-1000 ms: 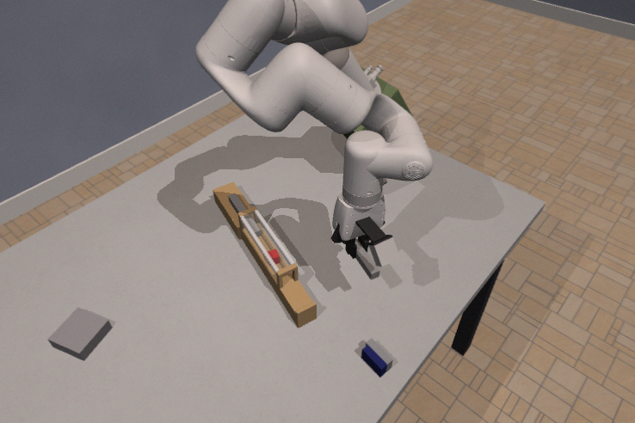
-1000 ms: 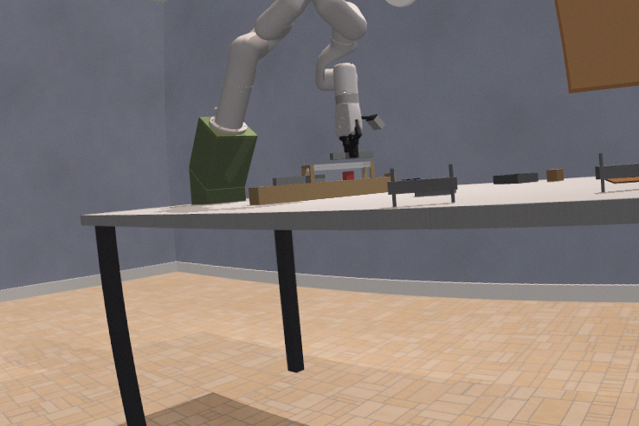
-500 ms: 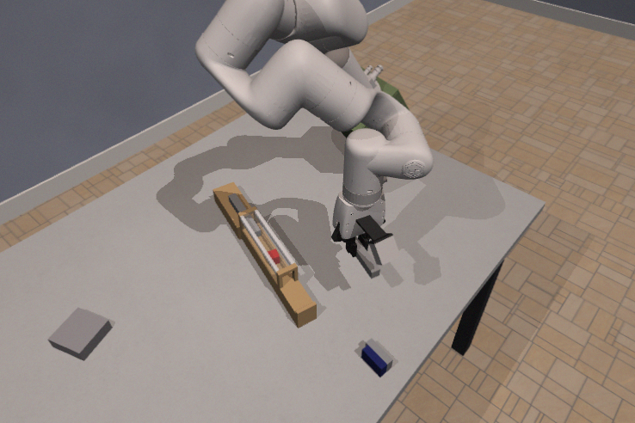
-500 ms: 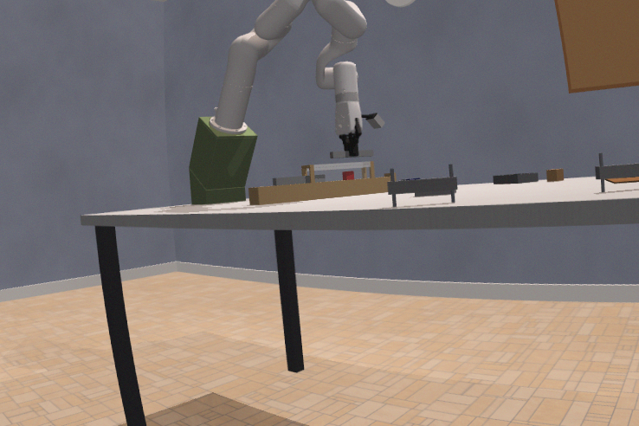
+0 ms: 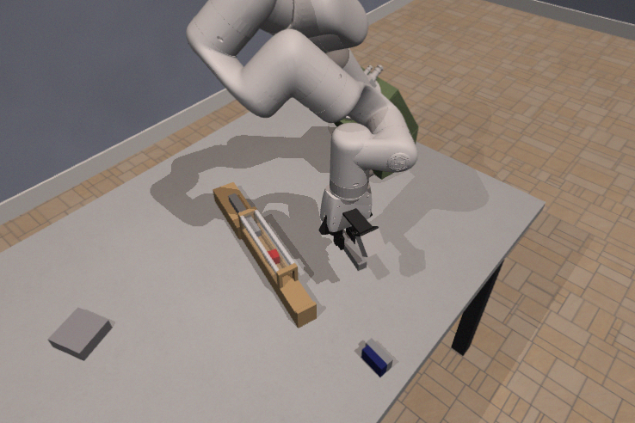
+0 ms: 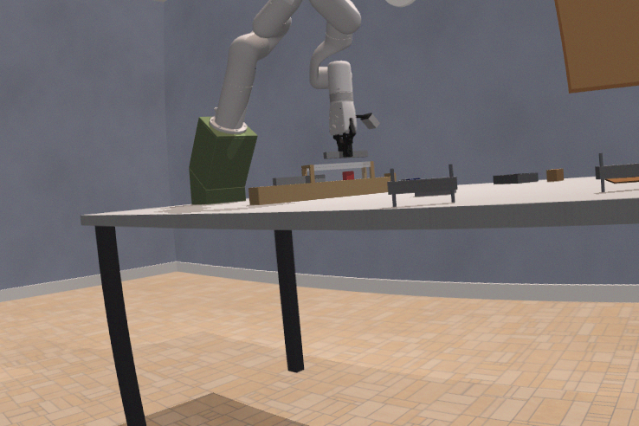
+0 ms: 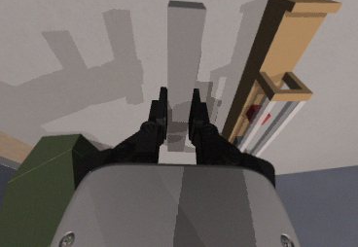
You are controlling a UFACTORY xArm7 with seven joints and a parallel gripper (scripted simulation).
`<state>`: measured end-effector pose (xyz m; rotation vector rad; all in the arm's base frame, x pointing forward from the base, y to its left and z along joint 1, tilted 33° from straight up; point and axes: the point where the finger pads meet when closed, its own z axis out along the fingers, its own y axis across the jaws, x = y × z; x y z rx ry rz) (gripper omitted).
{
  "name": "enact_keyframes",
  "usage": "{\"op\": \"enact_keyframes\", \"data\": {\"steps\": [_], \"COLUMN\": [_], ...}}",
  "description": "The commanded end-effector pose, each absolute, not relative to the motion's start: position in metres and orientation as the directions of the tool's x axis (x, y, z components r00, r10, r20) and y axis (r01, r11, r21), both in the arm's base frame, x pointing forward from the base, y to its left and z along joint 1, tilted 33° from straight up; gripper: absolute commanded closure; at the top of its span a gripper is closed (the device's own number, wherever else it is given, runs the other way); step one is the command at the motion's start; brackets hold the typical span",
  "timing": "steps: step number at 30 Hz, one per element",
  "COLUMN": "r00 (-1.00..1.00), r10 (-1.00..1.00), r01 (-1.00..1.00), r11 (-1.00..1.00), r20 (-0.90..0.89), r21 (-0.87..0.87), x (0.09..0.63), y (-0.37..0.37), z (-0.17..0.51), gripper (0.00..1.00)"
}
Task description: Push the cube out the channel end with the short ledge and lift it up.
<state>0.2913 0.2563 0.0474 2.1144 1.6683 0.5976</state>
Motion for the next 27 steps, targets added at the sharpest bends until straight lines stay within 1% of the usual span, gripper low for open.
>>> {"op": "enact_keyframes", "data": {"steps": [1, 6, 15, 17, 27], "r00": [0.196, 0.19, 0.172, 0.172, 0.15], "r10": [0.975, 0.977, 0.981, 0.981, 0.986], "r01": [0.814, 0.815, 0.82, 0.82, 0.821], "r11": [-0.22, -0.212, -0.191, -0.191, -0.161], "r20": [0.102, 0.097, 0.086, 0.086, 0.066], "r21": [0.538, 0.539, 0.54, 0.54, 0.548], "x": [0.292, 0.298, 0.315, 0.315, 0.332], "y": [0.247, 0.2, 0.068, 0.068, -0.091], "z": [0.048, 0.053, 0.068, 0.068, 0.086], "gripper": [1.0, 1.0, 1.0, 1.0, 1.0]}}
